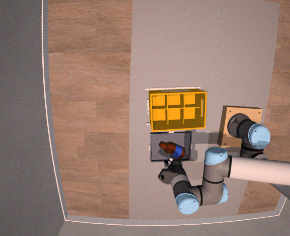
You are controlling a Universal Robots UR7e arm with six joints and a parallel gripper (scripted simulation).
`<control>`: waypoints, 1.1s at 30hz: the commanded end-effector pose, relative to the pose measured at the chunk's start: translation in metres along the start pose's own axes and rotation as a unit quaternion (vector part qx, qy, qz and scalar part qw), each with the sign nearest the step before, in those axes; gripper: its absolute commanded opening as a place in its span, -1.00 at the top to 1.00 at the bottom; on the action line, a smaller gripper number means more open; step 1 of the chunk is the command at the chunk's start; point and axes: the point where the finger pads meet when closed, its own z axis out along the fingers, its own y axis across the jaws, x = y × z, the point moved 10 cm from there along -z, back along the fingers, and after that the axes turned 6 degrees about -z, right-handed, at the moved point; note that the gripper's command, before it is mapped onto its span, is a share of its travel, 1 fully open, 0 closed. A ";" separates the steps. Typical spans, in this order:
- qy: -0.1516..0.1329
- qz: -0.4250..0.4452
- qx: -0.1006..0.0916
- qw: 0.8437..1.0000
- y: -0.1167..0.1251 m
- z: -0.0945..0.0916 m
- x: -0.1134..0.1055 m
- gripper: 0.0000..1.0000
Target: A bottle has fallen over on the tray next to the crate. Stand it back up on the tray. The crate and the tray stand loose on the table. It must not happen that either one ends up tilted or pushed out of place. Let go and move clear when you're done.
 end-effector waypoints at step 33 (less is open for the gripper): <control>-0.005 0.001 -0.001 1.000 -0.001 0.003 0.003 -1.00</control>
